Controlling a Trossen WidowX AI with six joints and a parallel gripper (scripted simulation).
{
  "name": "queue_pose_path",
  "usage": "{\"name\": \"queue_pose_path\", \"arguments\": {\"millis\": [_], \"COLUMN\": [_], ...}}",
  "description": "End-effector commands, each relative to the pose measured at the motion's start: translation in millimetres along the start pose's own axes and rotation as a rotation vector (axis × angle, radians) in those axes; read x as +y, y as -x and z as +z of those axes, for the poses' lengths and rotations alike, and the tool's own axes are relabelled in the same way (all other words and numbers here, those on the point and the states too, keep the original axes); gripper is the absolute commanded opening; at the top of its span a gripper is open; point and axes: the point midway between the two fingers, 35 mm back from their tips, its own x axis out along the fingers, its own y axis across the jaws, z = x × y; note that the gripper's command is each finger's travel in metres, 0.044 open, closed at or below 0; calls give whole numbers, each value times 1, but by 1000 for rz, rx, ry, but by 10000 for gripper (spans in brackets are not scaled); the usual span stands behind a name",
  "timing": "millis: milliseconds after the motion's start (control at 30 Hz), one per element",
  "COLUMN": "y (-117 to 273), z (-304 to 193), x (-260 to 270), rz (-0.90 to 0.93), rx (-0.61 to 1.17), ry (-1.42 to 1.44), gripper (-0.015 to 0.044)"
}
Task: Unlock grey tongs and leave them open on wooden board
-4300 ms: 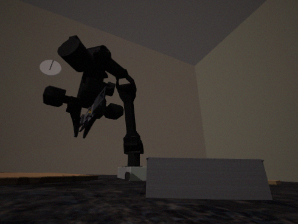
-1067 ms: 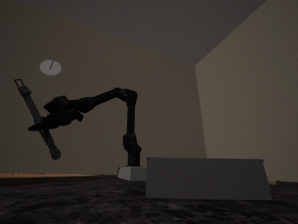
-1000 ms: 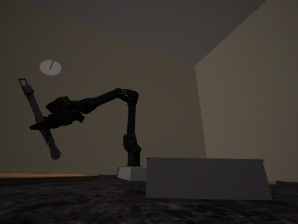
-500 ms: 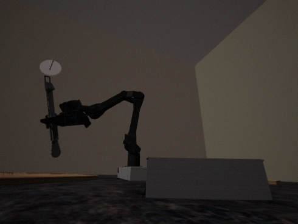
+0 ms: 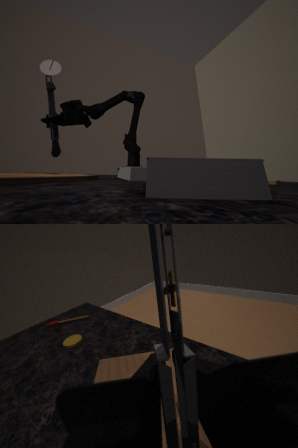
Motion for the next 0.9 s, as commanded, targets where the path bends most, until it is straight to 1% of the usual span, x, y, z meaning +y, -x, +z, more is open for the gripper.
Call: {"name": "queue_pose_path", "arguments": {"millis": [0,567,867], "y": [1,0,-16], "z": [2,2,-4], "x": [1,0,-9], "rz": [3,3,-16], "rx": [-9,-6,111], "ry": [3,2,-53], "gripper": [-150,-150,-150]}}
